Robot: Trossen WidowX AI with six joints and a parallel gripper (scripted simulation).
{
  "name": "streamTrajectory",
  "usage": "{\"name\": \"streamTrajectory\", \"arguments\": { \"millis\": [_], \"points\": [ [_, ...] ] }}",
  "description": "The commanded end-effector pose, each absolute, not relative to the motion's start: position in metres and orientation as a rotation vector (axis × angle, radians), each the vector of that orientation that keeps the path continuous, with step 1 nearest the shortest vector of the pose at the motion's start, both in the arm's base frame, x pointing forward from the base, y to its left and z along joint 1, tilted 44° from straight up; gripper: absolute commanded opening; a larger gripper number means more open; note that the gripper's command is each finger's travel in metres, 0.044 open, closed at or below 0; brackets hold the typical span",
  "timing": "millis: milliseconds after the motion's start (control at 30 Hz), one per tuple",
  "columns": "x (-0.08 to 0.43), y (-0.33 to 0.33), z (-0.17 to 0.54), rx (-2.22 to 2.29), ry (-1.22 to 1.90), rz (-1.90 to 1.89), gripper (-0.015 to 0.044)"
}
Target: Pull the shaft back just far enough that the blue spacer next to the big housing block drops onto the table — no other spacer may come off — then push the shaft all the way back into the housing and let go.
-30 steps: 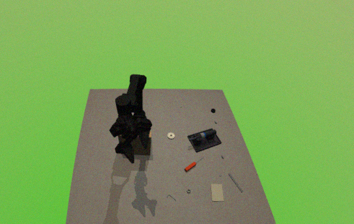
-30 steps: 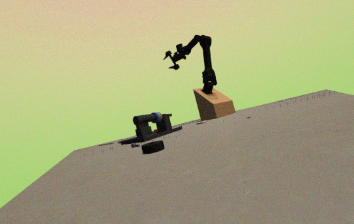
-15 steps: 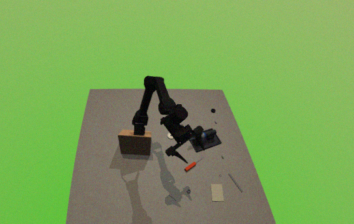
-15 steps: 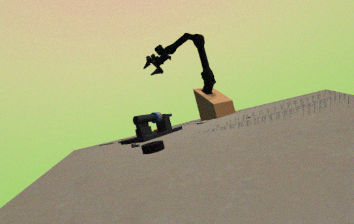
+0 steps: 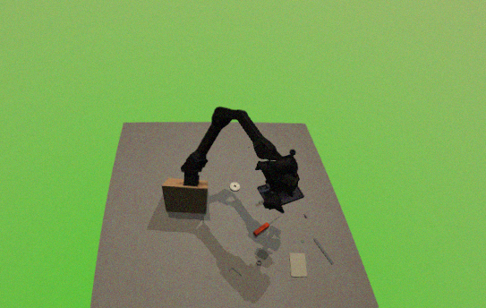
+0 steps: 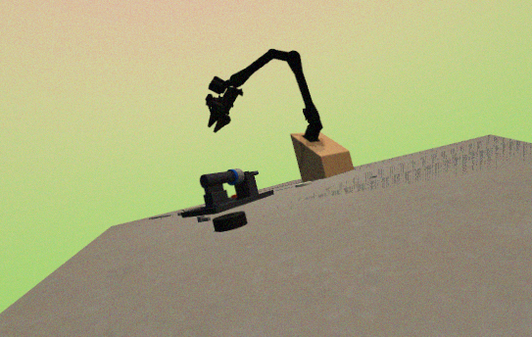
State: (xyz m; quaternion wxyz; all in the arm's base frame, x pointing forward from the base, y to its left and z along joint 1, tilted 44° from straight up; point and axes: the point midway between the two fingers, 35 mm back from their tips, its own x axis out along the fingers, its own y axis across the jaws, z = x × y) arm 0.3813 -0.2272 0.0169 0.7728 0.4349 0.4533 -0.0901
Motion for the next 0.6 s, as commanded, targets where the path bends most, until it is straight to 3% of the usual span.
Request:
{"name": "streamTrajectory", "arguments": {
  "millis": [0, 400, 567],
  "points": [
    [0.402, -0.156, 0.015, 0.801, 1.094, 0.038, 0.0440],
    [0.393, 0.044, 0.013, 0.348, 1.281, 0.762, 0.0440],
    [0.383, 0.067, 0.016, 0.300, 1.290, 0.844, 0.0440]
  ]
}}
